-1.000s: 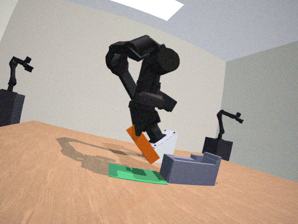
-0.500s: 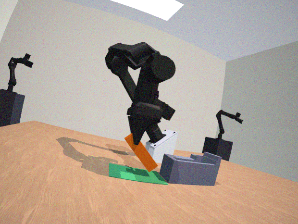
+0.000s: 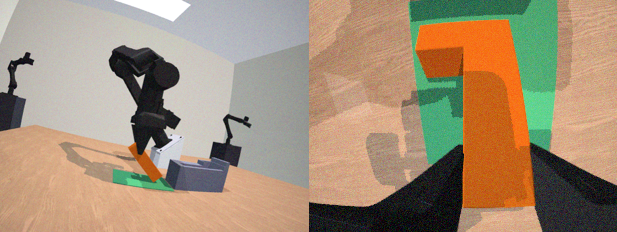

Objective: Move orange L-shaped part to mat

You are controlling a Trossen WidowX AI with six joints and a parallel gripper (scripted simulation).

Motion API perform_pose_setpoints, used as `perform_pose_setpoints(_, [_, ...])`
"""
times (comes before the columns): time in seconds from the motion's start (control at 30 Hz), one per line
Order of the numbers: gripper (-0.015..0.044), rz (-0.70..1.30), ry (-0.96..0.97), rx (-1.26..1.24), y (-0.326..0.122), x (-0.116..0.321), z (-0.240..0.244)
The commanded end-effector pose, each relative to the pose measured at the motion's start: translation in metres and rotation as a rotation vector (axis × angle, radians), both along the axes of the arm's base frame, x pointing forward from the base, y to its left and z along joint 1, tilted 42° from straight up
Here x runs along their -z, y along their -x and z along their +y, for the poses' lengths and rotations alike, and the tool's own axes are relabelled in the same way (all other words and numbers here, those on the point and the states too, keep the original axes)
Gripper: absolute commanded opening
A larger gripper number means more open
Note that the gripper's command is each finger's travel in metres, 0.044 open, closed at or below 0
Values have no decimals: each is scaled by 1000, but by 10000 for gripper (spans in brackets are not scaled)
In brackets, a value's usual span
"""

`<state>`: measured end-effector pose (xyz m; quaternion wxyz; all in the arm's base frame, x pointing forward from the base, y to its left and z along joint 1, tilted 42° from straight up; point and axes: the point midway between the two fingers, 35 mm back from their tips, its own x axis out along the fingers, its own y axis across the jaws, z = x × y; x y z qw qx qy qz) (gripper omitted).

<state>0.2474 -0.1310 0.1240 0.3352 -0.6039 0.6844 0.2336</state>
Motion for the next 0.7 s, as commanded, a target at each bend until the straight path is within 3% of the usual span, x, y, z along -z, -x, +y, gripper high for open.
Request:
perform_pose_setpoints(0.0, [0,3,4,-2,0,0,-1])
perform_pose_setpoints(0.07, [0,1,0,0,0,0,0])
perform_pose_setpoints(0.4, [263,1,-1,0,0,-1,2])
perform_pose_setpoints(0.57, [394,2,-6,-1,-6,-30,29])
perform_pose_setpoints(0.67, [400,4,-2,-2,-5,-58,54])
